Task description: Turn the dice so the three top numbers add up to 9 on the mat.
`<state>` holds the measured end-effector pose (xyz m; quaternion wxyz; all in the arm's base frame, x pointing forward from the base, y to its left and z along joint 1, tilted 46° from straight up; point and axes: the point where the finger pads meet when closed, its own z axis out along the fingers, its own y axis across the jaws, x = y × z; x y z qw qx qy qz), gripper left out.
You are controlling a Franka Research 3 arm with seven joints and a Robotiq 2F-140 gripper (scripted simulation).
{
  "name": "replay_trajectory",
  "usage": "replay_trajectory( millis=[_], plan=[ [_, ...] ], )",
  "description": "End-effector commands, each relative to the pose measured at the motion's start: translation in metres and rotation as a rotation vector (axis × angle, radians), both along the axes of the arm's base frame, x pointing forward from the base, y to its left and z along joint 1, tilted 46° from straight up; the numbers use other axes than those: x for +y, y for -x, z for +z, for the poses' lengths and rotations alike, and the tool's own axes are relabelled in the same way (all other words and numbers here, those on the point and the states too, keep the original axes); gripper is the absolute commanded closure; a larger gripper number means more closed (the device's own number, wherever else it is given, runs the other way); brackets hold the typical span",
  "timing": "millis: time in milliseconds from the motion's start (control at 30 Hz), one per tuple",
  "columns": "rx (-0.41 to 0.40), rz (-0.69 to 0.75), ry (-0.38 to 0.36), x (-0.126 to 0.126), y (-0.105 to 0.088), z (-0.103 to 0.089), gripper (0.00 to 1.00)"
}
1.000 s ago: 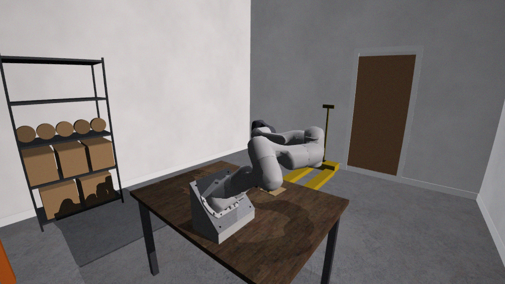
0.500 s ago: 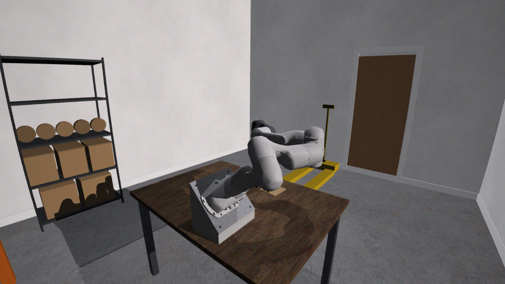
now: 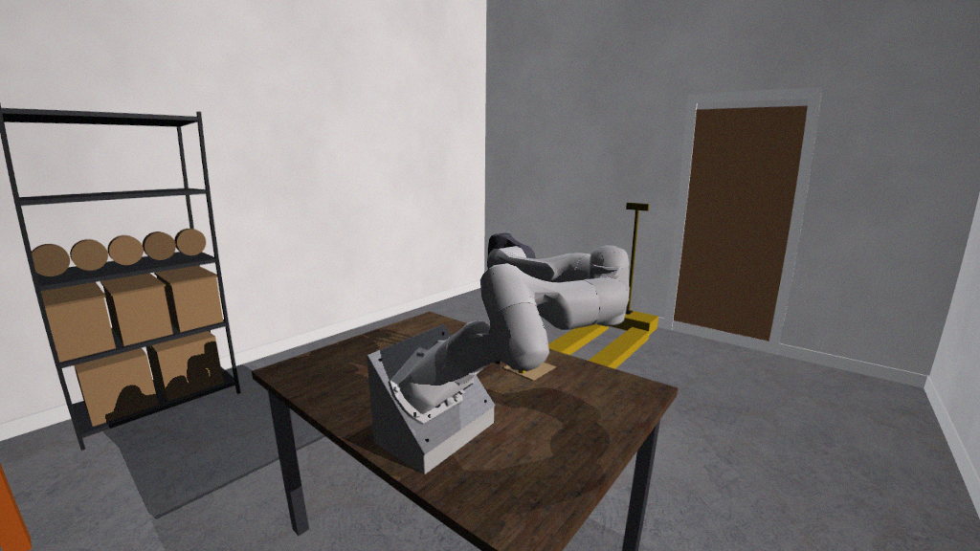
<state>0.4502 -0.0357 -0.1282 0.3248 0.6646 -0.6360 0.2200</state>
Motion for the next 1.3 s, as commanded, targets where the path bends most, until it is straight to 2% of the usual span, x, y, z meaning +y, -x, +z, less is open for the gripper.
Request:
replay_trajectory(
  millis=[0, 1267],
  plan=[
    [0.013, 0.011, -0.002, -0.001, 0.0, -0.002, 0.79],
    [0.014, 0.012, -0.002, -0.032, 0.004, -0.033, 0.79]
  ],
)
